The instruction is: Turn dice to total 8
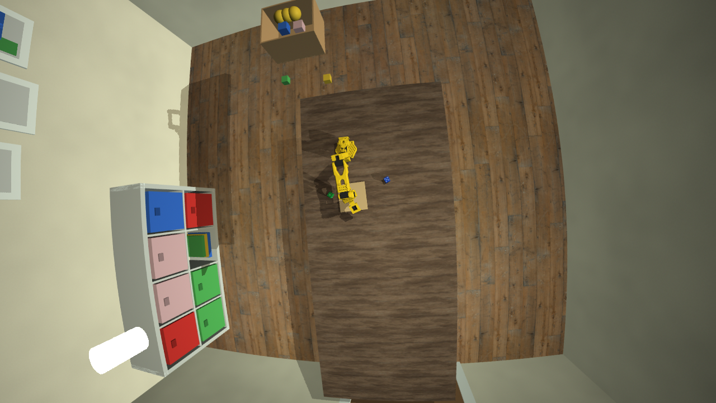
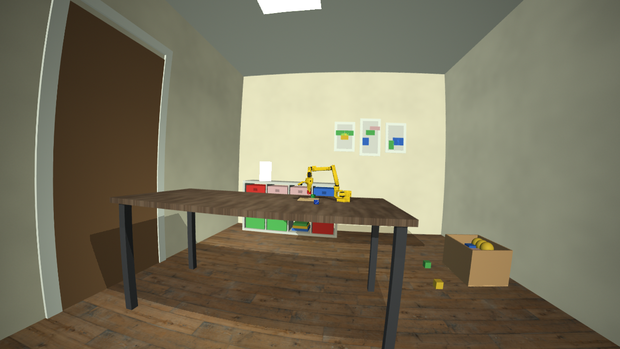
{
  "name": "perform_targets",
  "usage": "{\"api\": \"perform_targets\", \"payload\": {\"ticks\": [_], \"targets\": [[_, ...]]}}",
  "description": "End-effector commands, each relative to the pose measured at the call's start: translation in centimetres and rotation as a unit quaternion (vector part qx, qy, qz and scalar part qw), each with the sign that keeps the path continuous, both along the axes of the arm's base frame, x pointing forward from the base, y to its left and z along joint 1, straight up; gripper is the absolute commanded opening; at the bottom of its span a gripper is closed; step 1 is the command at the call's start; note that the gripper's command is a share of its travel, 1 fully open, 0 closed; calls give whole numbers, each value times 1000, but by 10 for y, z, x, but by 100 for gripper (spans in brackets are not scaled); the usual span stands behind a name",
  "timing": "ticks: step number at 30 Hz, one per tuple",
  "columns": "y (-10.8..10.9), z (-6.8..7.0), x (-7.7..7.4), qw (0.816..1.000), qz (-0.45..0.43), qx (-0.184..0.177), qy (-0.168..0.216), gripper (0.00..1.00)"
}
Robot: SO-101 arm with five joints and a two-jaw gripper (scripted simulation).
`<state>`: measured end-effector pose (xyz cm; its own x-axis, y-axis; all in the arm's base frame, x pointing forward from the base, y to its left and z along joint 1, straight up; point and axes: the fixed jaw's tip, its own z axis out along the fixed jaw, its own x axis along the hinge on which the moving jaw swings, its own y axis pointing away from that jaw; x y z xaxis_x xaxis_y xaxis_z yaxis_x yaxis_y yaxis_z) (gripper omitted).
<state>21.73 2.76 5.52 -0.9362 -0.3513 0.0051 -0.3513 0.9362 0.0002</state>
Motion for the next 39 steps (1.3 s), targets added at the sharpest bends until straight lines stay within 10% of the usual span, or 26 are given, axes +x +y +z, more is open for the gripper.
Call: {"api": "perform_targets", "payload": {"ticks": [1,39], "targets": [[3,7,7,1000,5,3,-25,0],[3,-7,7,1000,5,3,-25,0]]}}
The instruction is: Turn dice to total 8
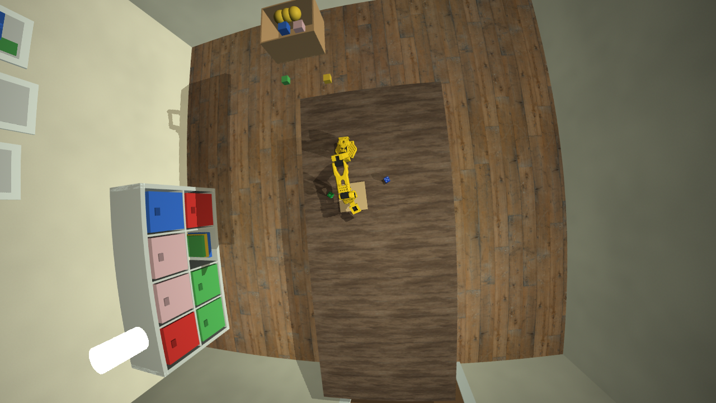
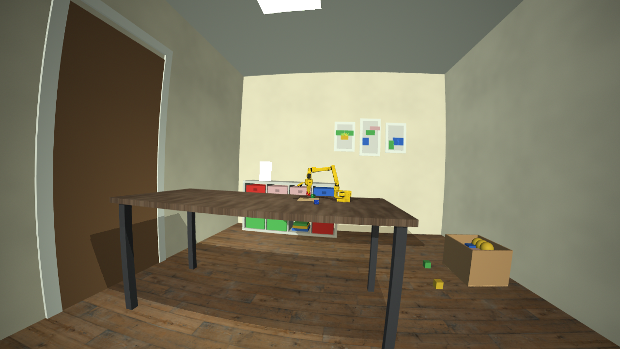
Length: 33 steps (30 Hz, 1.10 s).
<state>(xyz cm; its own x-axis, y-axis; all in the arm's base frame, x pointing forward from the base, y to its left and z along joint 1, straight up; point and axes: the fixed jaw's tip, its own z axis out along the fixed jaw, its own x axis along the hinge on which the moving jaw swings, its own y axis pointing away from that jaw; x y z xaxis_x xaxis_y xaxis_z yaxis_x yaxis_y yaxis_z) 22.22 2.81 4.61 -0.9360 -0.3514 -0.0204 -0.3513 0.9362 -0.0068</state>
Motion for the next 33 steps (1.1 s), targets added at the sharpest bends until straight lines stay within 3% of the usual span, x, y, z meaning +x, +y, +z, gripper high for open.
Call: {"api": "perform_targets", "payload": {"ticks": [1,33], "targets": [[3,1,2,1000,5,2,-12,0],[3,-9,3,1000,5,2,-12,0]]}}
